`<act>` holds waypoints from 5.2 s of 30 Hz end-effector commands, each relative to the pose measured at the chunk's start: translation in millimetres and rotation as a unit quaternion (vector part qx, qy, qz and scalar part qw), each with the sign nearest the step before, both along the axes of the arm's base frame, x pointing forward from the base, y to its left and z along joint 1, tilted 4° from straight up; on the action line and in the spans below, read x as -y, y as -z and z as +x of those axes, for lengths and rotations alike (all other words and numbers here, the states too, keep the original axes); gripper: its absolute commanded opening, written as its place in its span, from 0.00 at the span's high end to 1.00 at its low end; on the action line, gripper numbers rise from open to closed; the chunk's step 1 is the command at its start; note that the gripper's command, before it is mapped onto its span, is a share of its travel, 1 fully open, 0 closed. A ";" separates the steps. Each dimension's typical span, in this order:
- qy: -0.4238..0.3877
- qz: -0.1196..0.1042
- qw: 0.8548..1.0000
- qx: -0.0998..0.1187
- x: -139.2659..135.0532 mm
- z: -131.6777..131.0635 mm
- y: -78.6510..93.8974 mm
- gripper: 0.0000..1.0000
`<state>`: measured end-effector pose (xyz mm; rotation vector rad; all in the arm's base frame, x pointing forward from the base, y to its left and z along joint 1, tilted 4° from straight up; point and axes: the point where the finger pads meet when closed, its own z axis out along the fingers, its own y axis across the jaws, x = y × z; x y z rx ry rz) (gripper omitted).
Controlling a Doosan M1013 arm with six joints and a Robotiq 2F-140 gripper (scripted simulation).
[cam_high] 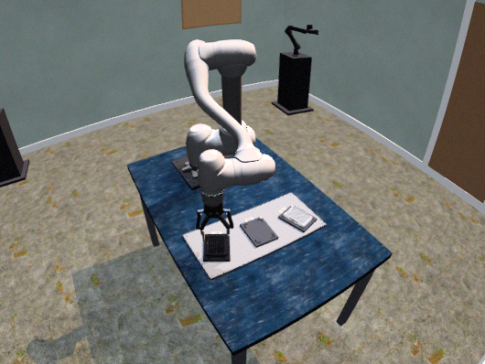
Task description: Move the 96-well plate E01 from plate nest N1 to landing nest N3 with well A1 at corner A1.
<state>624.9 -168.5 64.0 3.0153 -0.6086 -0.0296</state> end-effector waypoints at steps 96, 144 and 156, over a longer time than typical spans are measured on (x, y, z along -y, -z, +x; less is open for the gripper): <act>0.005 0.002 1.000 -0.004 -0.1 -2.5 27.0 0.34; 0.005 0.002 1.000 -0.004 0.8 -2.7 26.9 0.34; 0.005 0.002 1.000 -0.004 0.8 -2.7 26.9 0.34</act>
